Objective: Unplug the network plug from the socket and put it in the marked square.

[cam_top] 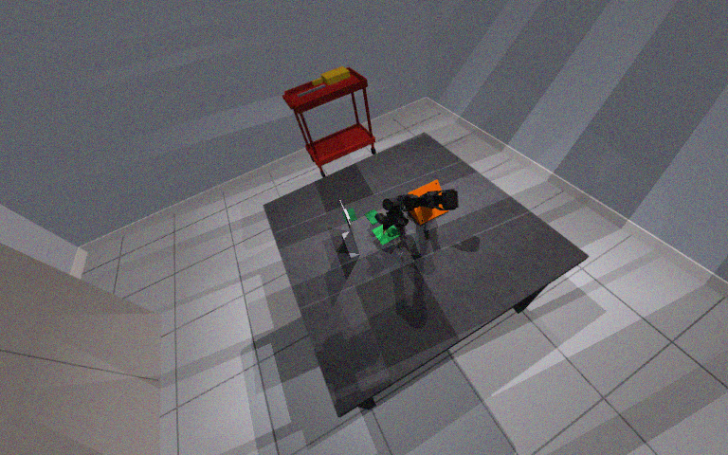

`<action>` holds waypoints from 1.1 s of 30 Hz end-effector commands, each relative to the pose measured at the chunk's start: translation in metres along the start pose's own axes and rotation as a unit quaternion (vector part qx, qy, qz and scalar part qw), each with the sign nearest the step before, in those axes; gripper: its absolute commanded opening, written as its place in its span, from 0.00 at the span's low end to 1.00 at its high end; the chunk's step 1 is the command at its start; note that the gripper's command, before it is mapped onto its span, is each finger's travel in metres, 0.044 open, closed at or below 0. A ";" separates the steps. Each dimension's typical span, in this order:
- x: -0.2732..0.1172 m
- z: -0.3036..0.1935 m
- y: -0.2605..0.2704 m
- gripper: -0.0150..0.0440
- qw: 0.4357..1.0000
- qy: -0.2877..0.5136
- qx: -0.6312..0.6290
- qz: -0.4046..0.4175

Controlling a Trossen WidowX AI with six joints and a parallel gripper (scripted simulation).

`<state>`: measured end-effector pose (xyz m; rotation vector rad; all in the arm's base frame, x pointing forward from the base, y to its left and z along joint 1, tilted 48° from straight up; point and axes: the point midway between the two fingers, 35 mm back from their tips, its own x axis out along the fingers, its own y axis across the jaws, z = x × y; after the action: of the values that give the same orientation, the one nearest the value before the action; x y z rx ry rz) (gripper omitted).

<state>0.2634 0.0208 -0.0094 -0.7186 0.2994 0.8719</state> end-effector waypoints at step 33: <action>0.007 0.003 0.006 0.52 1.000 -0.001 0.002 0.000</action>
<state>0.2626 0.0292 -0.0137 -0.7129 0.2996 0.8703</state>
